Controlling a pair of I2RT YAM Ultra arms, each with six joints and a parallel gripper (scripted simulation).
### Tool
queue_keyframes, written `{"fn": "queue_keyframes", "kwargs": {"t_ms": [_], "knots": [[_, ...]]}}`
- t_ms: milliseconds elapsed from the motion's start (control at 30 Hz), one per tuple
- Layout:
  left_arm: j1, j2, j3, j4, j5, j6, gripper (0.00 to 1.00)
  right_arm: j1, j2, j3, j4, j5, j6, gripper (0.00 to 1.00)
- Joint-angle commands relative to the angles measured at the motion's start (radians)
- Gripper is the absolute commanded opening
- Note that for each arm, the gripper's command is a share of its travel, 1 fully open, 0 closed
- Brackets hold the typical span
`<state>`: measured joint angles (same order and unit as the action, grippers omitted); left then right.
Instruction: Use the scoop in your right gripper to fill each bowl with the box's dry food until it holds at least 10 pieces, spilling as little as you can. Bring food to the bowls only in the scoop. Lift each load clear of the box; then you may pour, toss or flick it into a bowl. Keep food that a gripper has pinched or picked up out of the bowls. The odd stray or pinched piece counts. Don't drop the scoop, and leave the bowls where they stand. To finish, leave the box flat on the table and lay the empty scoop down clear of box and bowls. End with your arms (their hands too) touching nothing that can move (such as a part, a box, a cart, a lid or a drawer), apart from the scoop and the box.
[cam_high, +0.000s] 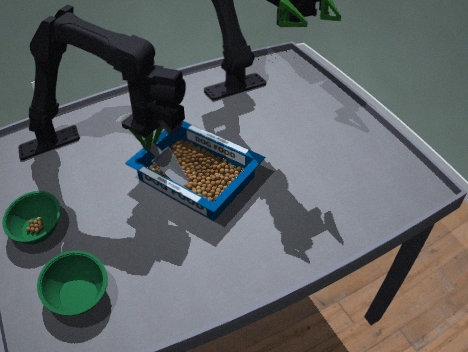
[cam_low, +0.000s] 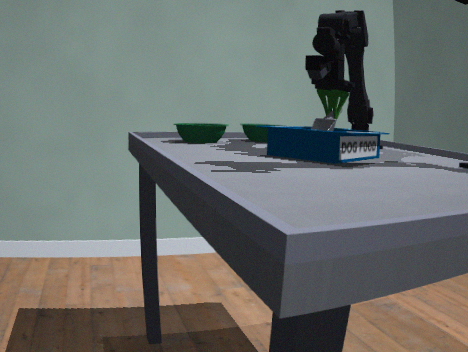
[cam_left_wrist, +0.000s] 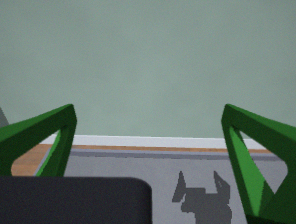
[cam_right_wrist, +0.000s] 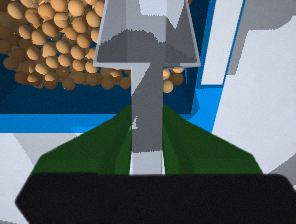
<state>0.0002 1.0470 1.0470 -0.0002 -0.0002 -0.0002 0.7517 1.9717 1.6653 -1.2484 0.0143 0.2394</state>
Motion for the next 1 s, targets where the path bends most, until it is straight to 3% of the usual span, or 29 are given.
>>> {"fn": "queue_keyframes", "kwargs": {"t_ms": [0, 567, 933, 967], "knots": [[0.000, -0.014, 0.021, 0.020, 0.000, 0.000, 1.00, -0.001, -0.028, 0.033, -0.019, -0.005, -0.001, 0.00], [0.000, -0.014, 0.021, 0.020, 0.000, 0.000, 1.00, 0.018, -0.073, 0.095, -0.162, -0.005, 0.014, 0.00], [0.000, -0.014, 0.021, 0.020, 0.000, 0.000, 1.00, 0.008, -0.074, 0.036, -0.086, -0.001, 0.011, 0.00], [0.000, -0.014, 0.021, 0.020, 0.000, 0.000, 1.00, -0.002, -0.084, 0.098, -0.142, -0.002, 0.011, 0.00]]}}
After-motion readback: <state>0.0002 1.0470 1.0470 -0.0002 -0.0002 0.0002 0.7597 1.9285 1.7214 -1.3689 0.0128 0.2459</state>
